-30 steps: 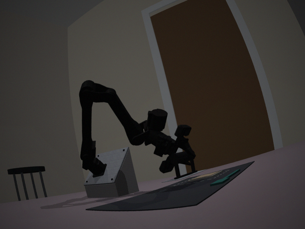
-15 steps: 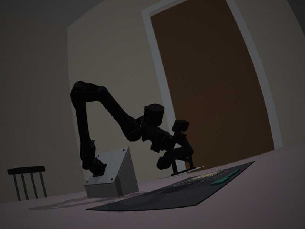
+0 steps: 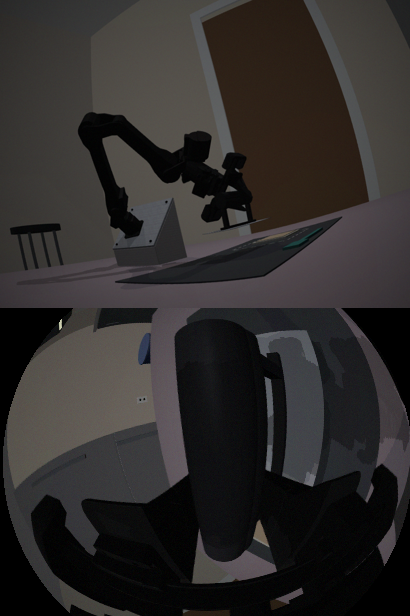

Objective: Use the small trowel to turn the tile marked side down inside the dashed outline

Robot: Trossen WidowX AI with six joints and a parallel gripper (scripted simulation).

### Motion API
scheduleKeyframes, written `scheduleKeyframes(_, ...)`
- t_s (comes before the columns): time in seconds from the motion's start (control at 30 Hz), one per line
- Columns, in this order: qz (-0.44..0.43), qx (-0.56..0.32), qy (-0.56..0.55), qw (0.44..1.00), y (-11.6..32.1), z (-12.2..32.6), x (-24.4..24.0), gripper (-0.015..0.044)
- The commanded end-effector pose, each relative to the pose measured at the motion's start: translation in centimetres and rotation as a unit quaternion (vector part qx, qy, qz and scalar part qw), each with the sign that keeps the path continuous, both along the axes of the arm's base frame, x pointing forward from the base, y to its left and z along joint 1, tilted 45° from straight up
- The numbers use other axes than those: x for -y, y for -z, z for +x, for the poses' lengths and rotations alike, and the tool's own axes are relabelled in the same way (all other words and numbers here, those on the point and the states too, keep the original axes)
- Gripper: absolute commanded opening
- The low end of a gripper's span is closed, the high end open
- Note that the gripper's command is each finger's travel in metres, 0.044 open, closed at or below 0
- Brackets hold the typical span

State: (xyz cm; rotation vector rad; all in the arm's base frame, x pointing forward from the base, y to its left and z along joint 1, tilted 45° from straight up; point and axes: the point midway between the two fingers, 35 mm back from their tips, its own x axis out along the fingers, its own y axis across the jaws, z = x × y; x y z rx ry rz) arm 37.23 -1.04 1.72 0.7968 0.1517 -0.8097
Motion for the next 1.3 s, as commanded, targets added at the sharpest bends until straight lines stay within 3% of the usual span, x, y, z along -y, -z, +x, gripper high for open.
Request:
scheduleKeyframes(0.0, 0.003, 0.005, -0.006, 1.000, -1.3, -0.1, -0.1, 0.0000)
scheduleKeyframes(0.5, 0.003, 0.005, -0.006, 1.000, -4.6, -1.1, 0.9, 0.0000)
scheduleKeyframes(1.27, 0.003, 0.005, -0.006, 1.000, -4.7, -1.1, 0.9, 0.0000)
